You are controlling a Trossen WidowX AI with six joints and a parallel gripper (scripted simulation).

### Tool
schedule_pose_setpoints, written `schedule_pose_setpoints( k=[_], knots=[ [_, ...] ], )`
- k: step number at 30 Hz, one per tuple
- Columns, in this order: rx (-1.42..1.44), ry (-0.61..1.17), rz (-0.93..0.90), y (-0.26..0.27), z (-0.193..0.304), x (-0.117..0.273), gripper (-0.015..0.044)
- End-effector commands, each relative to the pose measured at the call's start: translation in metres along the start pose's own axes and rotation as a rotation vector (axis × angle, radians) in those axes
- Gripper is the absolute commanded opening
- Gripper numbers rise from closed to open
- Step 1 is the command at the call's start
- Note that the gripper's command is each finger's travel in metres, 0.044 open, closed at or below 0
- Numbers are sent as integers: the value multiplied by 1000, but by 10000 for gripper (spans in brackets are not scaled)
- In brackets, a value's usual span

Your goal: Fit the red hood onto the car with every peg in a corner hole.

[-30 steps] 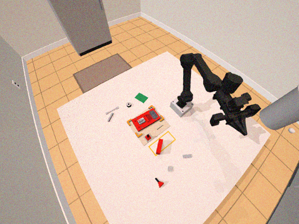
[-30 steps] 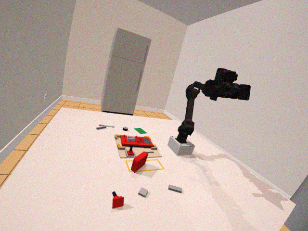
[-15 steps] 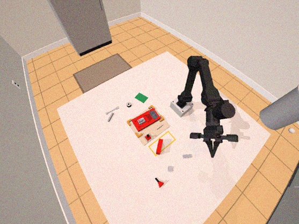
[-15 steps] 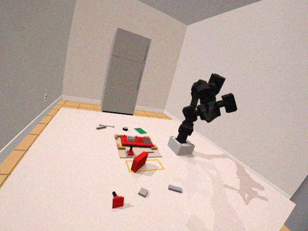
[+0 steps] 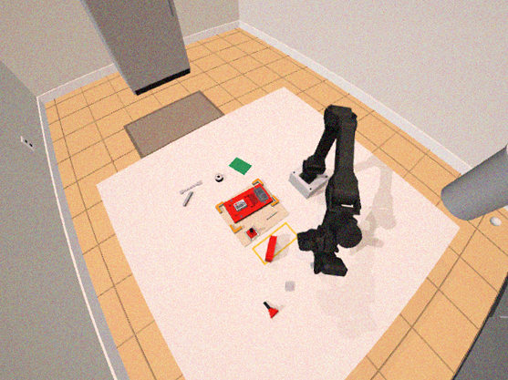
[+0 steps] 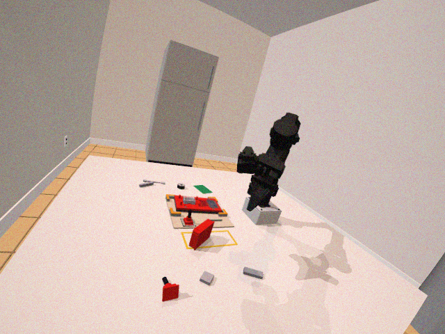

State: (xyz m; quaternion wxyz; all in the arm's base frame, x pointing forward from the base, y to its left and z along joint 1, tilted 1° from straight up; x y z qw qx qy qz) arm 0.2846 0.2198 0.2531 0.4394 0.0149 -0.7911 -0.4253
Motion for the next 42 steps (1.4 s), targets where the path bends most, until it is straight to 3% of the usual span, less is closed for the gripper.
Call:
schedule_pose_setpoints(
  k=[1,8,17,42],
  knots=[
    [-330,4,156,-16,-16,-21,0],
    [-919,-94,445,-52,-40,-50,0],
    [-1600,-394,767,-99,-66,-72,0],
    [-1613,-403,773,-130,-56,-104,0]
  ],
)
Point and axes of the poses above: the point midway between the two fingers, 35 mm back from their tips, its own x axis back along the fingers, its own y axis across the jaws, z = x × y, the point moved 8 cm from there along x, back along the fingers, and after that the axes turned 13 degrees about x, right-handed, at the moved point
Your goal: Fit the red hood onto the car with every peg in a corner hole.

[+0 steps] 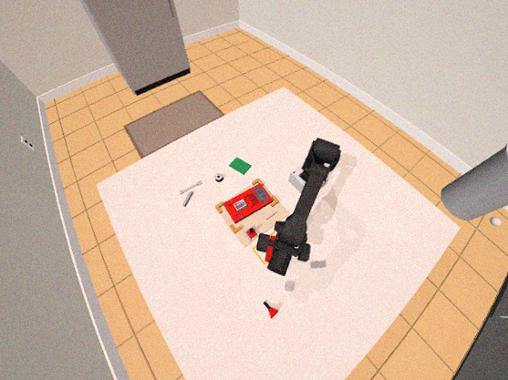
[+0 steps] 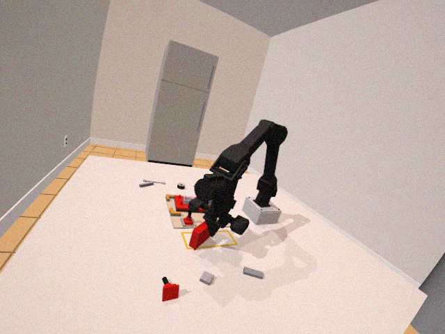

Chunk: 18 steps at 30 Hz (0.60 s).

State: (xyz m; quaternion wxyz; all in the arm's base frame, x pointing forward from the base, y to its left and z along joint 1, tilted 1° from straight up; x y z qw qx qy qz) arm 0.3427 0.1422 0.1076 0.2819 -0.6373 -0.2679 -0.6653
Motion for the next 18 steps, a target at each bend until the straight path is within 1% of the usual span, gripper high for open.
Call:
schedule_pose_setpoints(
  k=[1,18],
  knots=[
    [-3,4,2,1,0,-1,0],
    [-2,4,0,17,-3,0,0]
  ],
)
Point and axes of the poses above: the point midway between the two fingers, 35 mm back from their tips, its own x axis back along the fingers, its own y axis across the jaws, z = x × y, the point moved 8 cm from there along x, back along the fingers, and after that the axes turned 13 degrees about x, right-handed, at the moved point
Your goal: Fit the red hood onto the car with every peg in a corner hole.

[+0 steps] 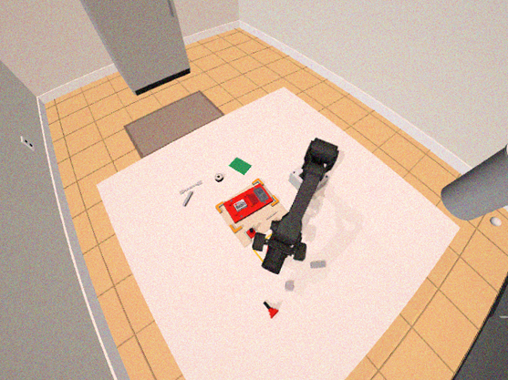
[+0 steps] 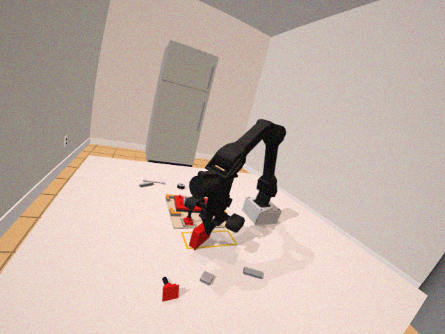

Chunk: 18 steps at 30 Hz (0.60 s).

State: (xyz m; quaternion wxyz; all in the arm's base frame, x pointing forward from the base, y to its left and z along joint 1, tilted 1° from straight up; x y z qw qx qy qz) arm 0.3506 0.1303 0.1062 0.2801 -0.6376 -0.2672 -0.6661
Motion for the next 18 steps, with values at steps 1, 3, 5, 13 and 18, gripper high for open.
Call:
schedule_pose_setpoints(
  k=[1,3,5,13,18],
  knots=[
    [1,4,1,4,0,1,0],
    [1,4,1,6,0,1,0],
    [1,4,1,8,0,1,0],
    [1,3,0,16,-2,1,0],
    [1,3,0,20,-3,1,0]
  ],
)
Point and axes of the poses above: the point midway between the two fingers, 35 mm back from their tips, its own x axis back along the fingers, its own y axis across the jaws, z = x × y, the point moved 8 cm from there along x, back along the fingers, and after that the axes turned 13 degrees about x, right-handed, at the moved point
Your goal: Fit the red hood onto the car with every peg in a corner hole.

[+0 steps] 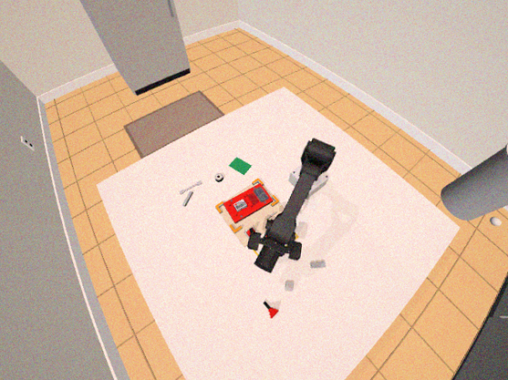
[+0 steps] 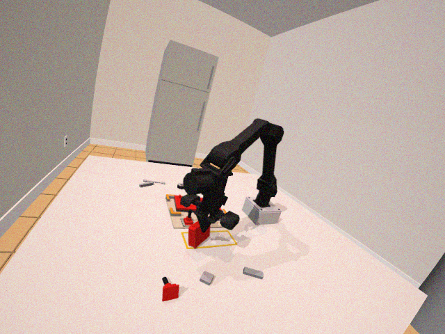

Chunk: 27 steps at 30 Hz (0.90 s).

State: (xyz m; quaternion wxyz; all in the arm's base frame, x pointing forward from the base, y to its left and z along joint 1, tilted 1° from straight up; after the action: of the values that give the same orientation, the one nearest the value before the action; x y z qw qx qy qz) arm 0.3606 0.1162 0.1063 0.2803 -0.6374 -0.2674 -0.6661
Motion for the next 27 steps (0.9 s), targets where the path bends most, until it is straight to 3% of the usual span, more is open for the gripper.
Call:
schedule_pose_setpoints(
  k=[1,19,27],
  knots=[
    [1,3,0,4,0,1,0],
    [1,3,-2,21,-4,3,0],
    [1,3,-2,18,-4,73,0]
  ],
)
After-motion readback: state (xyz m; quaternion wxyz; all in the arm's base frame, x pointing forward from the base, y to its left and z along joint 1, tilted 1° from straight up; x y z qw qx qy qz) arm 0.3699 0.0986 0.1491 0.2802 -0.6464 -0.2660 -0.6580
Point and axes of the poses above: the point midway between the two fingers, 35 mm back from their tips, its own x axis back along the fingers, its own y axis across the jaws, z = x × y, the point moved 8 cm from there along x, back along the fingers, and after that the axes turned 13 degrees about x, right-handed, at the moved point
